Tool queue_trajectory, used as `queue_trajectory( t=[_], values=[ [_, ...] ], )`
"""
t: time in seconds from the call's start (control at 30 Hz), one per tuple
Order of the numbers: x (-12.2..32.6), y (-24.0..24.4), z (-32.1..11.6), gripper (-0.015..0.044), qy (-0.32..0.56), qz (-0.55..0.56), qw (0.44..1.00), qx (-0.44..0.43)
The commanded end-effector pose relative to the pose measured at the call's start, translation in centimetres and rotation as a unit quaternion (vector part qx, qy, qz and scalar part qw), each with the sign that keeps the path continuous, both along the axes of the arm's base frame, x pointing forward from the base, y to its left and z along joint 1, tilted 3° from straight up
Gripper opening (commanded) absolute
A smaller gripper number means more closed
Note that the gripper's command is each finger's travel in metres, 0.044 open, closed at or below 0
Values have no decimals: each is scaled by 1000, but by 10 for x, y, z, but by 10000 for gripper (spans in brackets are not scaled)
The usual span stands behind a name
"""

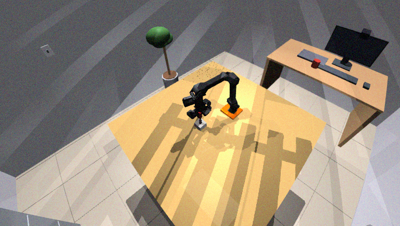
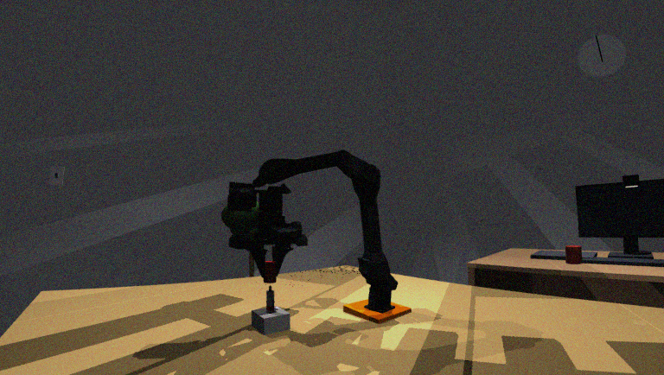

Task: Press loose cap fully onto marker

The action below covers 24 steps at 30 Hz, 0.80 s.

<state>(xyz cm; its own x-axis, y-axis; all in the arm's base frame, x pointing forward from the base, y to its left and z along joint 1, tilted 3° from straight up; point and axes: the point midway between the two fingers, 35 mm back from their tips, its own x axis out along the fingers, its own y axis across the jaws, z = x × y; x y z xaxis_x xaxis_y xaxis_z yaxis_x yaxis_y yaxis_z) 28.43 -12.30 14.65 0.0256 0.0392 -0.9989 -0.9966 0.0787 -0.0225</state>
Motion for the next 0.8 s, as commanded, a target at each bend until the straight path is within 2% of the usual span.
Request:
queue_trajectory(
  t=[0.0,0.77],
  values=[
    [0,0,-7,0,3,2,1000,0],
    [0,2,-45,0,3,2,1000,0]
  ],
)
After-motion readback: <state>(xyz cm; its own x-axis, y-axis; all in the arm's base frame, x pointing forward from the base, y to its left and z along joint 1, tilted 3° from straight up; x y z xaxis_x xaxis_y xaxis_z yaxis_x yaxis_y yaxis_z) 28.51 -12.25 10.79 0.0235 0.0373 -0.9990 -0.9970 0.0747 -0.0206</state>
